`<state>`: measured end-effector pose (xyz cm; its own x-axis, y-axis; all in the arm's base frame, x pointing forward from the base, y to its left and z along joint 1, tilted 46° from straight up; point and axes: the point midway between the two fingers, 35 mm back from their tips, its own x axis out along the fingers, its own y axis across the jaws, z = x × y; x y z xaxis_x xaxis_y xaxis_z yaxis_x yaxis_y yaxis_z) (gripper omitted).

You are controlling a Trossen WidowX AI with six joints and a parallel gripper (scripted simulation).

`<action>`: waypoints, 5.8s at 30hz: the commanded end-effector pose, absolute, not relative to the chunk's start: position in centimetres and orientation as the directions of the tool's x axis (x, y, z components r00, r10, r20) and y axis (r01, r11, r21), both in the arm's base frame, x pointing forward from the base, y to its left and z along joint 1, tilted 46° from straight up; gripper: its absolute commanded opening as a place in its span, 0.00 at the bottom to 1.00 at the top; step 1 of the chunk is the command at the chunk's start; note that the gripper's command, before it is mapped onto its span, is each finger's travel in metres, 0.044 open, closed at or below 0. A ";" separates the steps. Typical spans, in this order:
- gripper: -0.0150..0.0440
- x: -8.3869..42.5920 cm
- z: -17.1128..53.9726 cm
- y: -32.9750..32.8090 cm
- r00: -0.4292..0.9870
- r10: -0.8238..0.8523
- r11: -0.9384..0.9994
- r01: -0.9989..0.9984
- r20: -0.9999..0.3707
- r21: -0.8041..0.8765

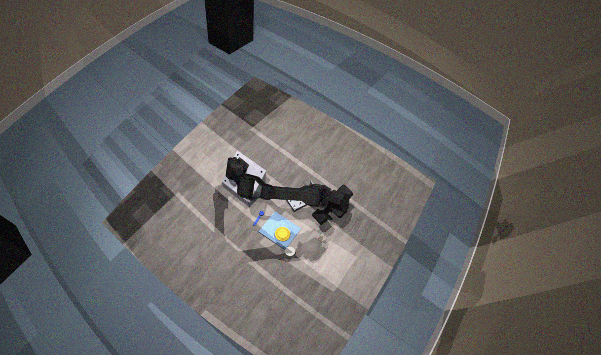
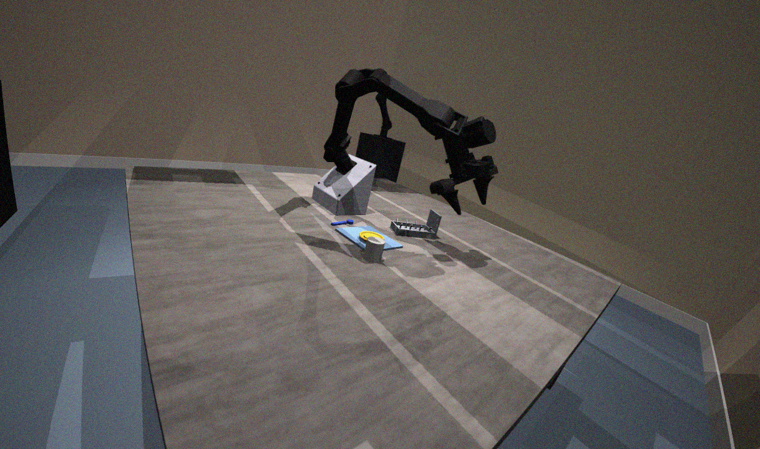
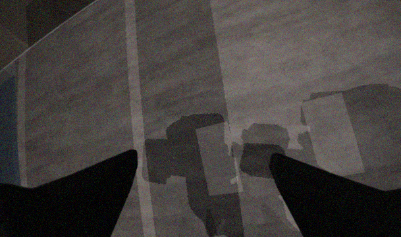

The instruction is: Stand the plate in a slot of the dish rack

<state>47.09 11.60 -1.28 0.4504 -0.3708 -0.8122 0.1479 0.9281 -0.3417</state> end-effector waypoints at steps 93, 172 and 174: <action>0.88 34.0 0.9 -11.9 0.059 -0.718 0.691 -0.058 -0.693 -0.721; 0.25 25.1 1.9 6.9 -0.057 -0.632 0.753 0.191 -0.773 -0.630; 0.25 25.0 1.5 6.6 -0.080 -0.610 0.774 0.157 -0.789 -0.614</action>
<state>25.44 7.29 2.34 -0.0309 -0.6460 -0.7627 0.2216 0.7396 -0.6355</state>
